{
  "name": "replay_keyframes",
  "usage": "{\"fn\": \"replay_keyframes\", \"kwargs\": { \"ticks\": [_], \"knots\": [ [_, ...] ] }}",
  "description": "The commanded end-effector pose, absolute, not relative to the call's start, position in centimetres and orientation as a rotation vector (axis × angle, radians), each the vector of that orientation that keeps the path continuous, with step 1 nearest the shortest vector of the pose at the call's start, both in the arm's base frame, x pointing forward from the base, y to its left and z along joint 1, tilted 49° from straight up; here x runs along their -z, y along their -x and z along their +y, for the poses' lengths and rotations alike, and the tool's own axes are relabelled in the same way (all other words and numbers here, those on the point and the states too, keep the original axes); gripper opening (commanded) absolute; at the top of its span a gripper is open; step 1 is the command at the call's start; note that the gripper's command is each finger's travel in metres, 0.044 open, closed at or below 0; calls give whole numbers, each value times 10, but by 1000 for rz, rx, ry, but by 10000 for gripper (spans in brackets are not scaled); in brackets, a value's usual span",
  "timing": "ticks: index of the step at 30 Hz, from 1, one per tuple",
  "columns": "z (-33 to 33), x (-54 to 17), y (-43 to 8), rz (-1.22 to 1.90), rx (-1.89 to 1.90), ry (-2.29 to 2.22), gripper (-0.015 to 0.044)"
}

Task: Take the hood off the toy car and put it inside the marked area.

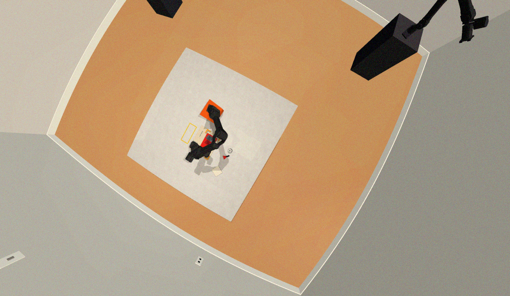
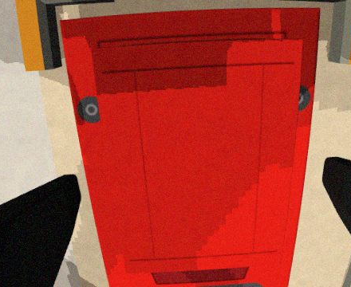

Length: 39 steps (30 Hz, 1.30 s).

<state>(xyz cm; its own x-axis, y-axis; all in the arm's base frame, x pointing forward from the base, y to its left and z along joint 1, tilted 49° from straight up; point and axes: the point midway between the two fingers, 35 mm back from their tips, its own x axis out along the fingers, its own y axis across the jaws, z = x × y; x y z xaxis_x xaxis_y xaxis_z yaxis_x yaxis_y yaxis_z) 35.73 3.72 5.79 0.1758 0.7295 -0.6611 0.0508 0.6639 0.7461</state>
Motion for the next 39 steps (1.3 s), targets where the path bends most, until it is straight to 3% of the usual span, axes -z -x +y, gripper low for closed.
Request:
{"fn": "replay_keyframes", "kwargs": {
  "ticks": [1,39],
  "knots": [
    [40,-55,-356,1333,-546,-746,440],
    [53,-43,-359,1332,-547,-746,440]
  ]
}}
